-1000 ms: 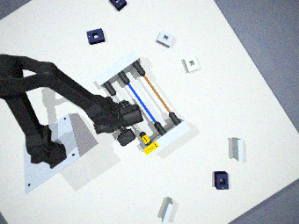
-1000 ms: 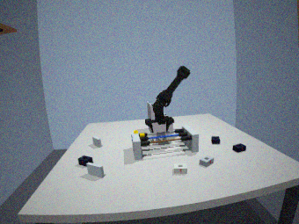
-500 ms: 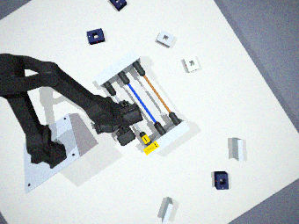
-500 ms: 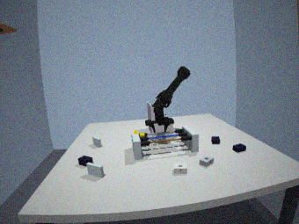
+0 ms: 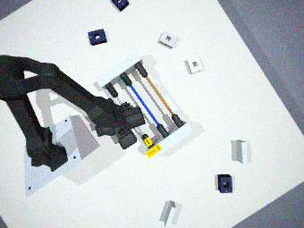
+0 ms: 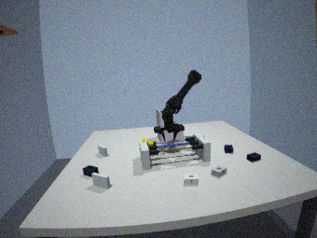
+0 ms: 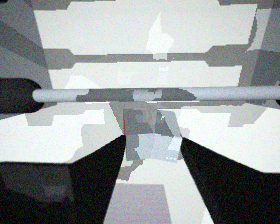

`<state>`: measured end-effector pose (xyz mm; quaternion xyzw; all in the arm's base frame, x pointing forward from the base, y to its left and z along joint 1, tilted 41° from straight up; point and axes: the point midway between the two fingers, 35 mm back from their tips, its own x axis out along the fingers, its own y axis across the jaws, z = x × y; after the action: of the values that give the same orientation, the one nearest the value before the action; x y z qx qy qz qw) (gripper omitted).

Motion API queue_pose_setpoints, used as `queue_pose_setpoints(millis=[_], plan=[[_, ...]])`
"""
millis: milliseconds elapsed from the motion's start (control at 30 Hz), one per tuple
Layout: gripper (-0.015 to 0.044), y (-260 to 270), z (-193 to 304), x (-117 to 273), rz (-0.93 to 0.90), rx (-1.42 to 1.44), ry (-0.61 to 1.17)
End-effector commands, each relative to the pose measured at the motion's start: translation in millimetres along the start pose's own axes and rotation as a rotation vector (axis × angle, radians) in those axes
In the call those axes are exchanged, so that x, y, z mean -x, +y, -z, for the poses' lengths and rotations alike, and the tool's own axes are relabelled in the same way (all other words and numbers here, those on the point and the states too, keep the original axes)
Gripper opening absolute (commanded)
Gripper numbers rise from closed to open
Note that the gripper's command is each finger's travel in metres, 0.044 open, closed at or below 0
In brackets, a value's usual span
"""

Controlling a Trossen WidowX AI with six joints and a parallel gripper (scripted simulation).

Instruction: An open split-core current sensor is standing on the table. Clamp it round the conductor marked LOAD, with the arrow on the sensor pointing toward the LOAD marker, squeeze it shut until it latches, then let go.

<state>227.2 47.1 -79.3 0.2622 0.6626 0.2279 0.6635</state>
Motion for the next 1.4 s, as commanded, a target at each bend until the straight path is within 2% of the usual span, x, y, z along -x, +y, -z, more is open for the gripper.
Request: queue_pose_setpoints(millis=[0,67,533,767,1367], plan=[[0.0045,-3.1,-7.1,18.0,0.011,0.006,-0.016],[0.0,-4.0,-8.2,29.3,0.012,0.005,-0.016],[0.0,-0.9,-0.5,109.8,0.004,0.001,-0.014],[0.0,-0.8,-1.9,110.7,0.004,-0.052,-0.014],[0.0,-0.4,-19.5,108.0,0.0,-0.629,-0.016]])
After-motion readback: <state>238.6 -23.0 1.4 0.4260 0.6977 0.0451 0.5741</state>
